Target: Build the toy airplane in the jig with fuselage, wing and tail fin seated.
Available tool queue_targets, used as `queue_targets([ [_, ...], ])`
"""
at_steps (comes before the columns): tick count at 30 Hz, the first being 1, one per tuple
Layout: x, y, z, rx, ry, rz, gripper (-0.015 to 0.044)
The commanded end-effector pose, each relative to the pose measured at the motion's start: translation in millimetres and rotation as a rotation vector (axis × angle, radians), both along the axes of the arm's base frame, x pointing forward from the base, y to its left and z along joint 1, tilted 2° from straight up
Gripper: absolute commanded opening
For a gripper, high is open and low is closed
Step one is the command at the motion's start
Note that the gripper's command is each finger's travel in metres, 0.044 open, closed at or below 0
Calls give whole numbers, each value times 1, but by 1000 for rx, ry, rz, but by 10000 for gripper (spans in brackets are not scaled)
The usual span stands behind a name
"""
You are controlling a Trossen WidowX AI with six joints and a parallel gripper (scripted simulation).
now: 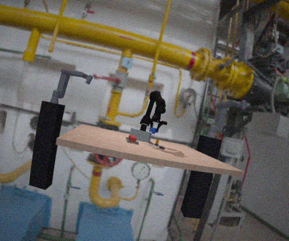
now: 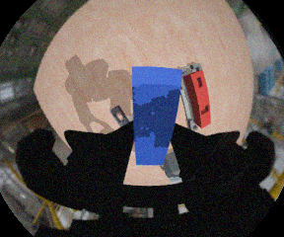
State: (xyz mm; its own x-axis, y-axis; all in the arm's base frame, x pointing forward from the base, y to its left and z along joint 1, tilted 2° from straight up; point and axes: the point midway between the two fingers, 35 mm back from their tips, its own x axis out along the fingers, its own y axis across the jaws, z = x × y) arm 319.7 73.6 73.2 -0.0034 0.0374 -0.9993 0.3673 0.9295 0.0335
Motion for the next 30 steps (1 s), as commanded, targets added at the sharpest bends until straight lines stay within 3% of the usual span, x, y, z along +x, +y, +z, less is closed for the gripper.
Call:
queue_targets([
  [1,0,-14,-1,-4,-6,-76,0],
  [30,-24,-104,-20,-12,13,-591,0],
])
